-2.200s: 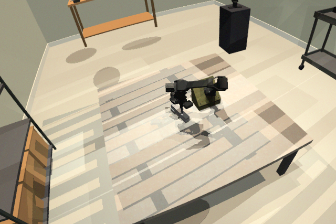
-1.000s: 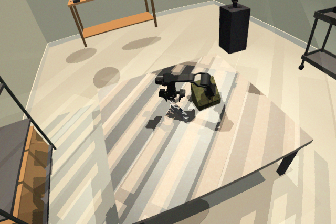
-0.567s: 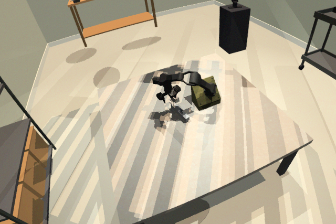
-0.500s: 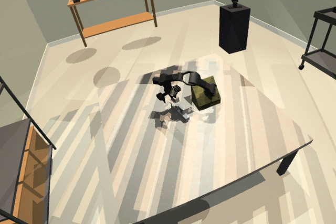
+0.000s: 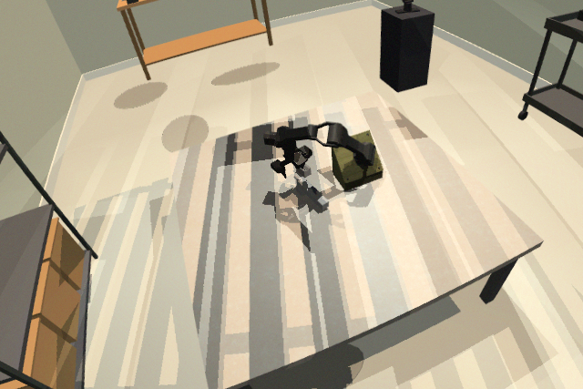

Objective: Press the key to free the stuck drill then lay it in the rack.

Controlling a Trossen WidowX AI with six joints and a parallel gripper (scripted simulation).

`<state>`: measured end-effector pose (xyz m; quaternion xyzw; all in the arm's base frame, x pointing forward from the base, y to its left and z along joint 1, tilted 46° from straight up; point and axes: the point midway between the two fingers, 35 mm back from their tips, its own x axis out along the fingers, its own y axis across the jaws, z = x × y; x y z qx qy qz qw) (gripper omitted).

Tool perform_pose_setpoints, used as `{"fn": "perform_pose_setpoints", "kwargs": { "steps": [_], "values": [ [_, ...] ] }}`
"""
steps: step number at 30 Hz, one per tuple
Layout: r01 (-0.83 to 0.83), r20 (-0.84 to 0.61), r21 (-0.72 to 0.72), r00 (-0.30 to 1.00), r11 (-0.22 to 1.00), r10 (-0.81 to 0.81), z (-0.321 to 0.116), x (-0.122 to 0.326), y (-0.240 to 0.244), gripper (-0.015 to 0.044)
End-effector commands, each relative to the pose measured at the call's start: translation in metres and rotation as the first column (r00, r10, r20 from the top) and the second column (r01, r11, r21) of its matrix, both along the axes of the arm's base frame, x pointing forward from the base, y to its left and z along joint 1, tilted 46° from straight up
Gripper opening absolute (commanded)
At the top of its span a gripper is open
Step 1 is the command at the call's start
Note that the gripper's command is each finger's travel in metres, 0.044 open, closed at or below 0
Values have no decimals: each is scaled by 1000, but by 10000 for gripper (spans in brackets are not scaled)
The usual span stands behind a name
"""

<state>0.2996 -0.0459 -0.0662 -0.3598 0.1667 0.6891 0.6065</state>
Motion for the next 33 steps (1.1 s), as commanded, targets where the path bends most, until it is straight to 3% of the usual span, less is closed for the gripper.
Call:
{"fn": "perform_pose_setpoints", "kwargs": {
  "steps": [1,32,33],
  "values": [
    [-2,-3,-2,1000,1000,2,-3,-1,4,440],
    [-2,-3,2,1000,1000,2,-26,-6,46,440],
    [-6,1,-3,1000,1000,6,-25,-4,43,414]
  ]
}}
